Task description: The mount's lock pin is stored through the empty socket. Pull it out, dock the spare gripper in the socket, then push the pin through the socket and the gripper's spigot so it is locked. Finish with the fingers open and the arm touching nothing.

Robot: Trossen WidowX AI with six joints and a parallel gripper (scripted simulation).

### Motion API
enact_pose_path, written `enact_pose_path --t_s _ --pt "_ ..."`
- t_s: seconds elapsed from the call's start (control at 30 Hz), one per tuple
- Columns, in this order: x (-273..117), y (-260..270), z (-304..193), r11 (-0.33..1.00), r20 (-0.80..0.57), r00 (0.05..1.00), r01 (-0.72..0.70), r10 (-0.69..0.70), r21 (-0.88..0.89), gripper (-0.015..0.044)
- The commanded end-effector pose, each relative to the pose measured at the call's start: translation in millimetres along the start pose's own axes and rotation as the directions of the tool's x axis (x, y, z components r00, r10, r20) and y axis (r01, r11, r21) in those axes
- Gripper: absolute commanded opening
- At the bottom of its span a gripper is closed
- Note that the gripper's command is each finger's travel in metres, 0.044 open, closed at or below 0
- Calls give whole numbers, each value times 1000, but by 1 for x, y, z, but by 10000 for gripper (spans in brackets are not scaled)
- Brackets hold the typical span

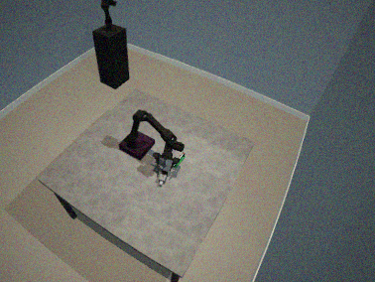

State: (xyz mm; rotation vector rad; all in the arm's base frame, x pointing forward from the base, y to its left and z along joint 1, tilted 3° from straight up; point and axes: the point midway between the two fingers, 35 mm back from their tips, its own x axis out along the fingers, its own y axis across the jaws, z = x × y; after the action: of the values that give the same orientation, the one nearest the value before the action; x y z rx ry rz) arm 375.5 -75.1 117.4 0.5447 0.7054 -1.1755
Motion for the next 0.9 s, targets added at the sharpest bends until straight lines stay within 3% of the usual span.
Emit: enact_pose_path --t_s 0.0,0.27,0.87 --pt "5 0 -4 1000 6 1000 0 0 15 440" --pt "46 0 -44 1000 5 1000 0 0 15 440" --pt "65 0 -62 1000 5 1000 0 0 15 440"
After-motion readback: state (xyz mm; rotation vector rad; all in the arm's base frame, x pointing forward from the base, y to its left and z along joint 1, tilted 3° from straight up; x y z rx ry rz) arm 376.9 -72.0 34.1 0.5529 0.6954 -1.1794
